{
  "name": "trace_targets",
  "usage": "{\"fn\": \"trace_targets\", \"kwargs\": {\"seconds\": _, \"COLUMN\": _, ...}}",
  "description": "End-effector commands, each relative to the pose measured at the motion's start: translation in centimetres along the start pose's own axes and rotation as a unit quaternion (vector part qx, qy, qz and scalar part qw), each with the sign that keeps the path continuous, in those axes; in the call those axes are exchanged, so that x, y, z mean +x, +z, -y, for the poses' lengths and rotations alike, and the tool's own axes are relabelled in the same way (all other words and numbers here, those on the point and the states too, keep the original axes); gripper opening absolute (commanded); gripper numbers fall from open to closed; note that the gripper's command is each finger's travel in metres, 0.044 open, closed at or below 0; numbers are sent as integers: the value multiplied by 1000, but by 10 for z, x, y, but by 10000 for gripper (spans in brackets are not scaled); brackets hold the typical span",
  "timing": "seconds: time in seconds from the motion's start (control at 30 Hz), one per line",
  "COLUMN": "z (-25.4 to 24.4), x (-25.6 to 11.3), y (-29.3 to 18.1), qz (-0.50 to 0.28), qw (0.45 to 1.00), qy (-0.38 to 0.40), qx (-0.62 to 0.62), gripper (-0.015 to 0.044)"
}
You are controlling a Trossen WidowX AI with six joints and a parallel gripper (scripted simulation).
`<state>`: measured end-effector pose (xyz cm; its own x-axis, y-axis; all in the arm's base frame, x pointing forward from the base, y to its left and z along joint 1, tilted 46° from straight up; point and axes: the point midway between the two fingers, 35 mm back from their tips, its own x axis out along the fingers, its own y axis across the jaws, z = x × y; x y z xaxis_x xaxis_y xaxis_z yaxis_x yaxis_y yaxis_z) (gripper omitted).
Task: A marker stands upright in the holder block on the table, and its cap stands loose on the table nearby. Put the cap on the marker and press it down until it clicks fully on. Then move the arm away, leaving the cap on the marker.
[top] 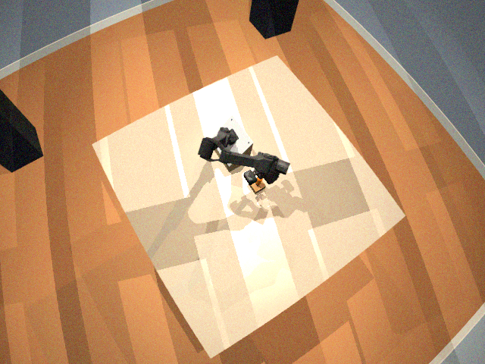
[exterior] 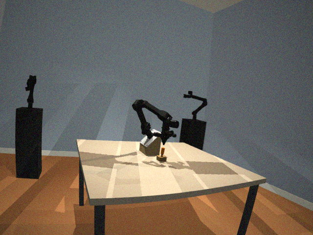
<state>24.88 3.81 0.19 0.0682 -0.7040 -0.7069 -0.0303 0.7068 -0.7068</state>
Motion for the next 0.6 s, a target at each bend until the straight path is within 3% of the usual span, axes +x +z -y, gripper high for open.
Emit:
{"fn": "trace_targets", "kwargs": {"seconds": 0.0, "z": 0, "x": 6, "y": 0, "qz": 1, "qw": 1000, "qy": -2, "qx": -3, "gripper": 0}}
{"fn": "trace_targets", "kwargs": {"seconds": 0.57, "z": 1, "x": 29, "y": 0, "qz": 1, "qw": 1000, "qy": -2, "qx": -3, "gripper": 0}}
